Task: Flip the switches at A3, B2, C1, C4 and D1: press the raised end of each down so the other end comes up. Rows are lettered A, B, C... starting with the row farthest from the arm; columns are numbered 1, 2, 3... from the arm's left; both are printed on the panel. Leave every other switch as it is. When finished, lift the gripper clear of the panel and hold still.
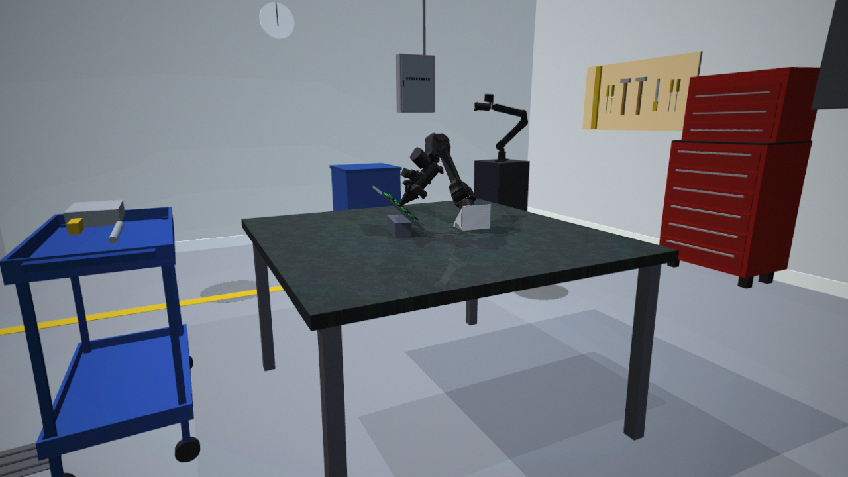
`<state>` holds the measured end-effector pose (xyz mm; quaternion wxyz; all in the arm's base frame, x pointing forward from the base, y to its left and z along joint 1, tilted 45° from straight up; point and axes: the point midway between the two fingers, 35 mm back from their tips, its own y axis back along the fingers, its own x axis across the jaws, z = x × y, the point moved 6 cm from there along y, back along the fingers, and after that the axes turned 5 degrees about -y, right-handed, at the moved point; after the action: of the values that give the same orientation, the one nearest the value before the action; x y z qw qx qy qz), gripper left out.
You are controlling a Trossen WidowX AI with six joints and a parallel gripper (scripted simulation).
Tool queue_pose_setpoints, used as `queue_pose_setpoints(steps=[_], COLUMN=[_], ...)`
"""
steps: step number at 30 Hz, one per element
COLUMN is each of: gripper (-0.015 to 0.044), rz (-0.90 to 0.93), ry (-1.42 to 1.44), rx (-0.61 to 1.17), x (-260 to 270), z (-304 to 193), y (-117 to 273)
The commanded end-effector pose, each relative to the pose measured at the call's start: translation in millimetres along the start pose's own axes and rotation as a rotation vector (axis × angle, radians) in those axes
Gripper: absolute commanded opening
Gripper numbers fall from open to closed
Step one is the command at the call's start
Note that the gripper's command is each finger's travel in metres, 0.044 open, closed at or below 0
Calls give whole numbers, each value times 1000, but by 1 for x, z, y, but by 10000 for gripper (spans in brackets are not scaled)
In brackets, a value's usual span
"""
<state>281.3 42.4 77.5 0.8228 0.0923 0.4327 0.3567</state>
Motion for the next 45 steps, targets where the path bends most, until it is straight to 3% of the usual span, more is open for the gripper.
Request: queue_pose_setpoints(steps=[1,6,15,19,24,30,45], gripper=[0,0,0,0,0,0,0], rz=[13,7,7,8,8,9,7], ry=[-4,0,0,-1,-1,-2,-2], rx=[10,22,23,23,23,-3,-6], x=[4,2,3,24,25,25,25], z=[2,4,2,-36,-38,-41,-41], y=[20,61,63,64,64,30,17])
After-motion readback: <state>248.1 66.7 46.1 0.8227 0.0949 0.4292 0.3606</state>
